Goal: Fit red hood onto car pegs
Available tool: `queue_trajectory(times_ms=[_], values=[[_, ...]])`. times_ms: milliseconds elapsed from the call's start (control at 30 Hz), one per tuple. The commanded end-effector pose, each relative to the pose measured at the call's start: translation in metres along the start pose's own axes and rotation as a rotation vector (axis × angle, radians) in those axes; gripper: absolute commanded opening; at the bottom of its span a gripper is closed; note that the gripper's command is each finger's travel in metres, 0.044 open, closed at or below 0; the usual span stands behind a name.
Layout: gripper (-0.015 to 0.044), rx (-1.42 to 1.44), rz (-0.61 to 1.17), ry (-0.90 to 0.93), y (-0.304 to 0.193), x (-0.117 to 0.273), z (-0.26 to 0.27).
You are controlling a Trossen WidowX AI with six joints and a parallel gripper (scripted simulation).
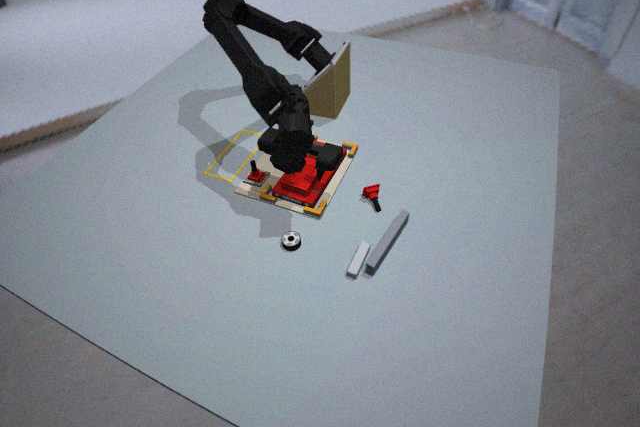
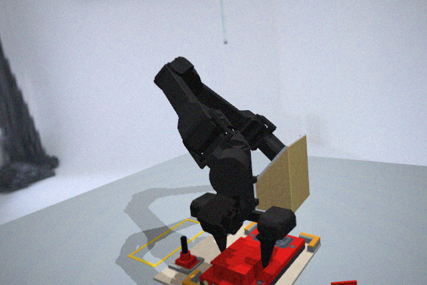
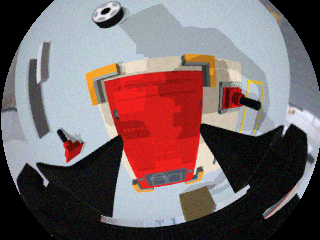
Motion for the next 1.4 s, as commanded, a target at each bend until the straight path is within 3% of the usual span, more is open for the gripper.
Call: queue_trajectory(times_ms=[0, 233, 1367], values=[[0.0440, 0.000, -0.001, 0.001, 0.001, 0.008, 0.000], [0.0440, 0.000, -0.001, 0.006, 0.000, 0.071, 0.000], [0.0440, 0.000, -0.001, 0.006, 0.000, 0.071, 0.000]])
Point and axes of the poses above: the point midway between the two fingers, 35 mm back from their tips, its own x axis back along the fingers, its own z axis across the jaws, y = z × x, the point moved 5 cm from there along x, back along the fingers, and after that the axes turned 9 degrees about x, right-handed, at the moved point
